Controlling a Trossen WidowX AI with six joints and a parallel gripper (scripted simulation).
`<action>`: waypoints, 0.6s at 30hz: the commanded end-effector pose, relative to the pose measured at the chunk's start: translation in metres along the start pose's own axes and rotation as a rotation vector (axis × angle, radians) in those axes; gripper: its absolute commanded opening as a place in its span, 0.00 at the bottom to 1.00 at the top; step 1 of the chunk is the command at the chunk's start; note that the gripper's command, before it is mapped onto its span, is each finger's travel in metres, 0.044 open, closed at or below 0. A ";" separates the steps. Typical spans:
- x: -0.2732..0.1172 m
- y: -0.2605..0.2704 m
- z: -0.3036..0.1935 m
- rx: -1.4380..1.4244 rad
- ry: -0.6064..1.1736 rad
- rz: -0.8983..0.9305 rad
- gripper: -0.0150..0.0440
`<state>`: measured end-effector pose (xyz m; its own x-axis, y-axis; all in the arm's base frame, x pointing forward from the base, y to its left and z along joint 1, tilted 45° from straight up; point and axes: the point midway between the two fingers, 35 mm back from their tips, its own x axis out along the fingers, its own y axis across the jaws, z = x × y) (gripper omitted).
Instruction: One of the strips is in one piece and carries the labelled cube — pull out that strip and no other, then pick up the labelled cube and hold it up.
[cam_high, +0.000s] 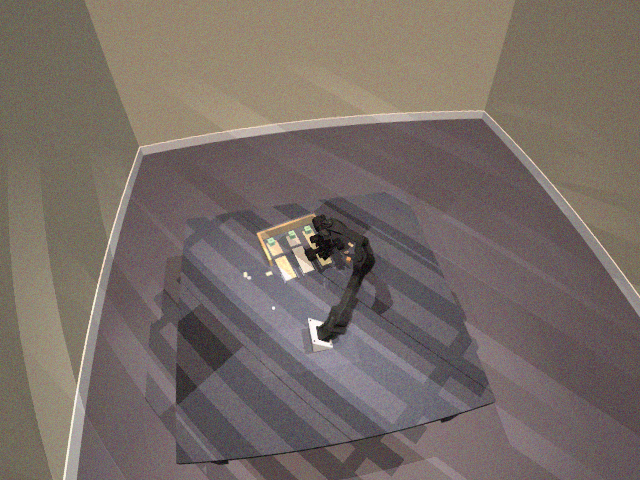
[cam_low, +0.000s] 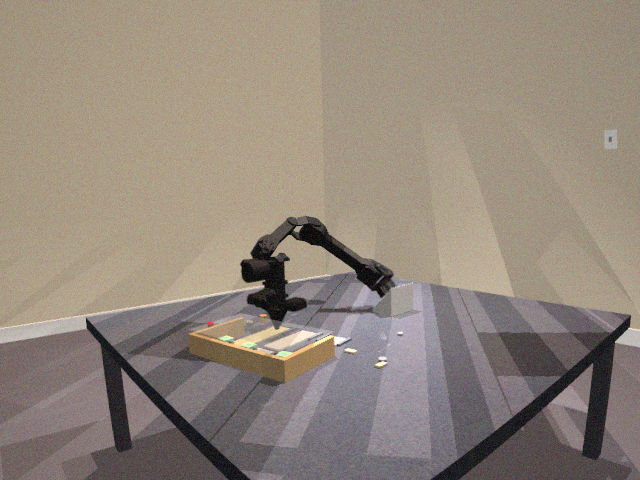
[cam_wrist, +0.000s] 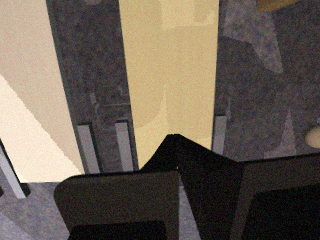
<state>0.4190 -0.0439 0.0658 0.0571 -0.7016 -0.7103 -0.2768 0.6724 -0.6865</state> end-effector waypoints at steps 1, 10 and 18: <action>0.002 -0.001 0.000 -0.001 0.002 -0.002 0.25; 0.003 -0.001 0.000 -0.001 0.002 -0.002 0.25; 0.004 -0.001 0.001 -0.001 0.002 -0.002 0.25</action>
<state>0.4199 -0.0438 0.0655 0.0604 -0.7011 -0.7105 -0.2776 0.6719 -0.6866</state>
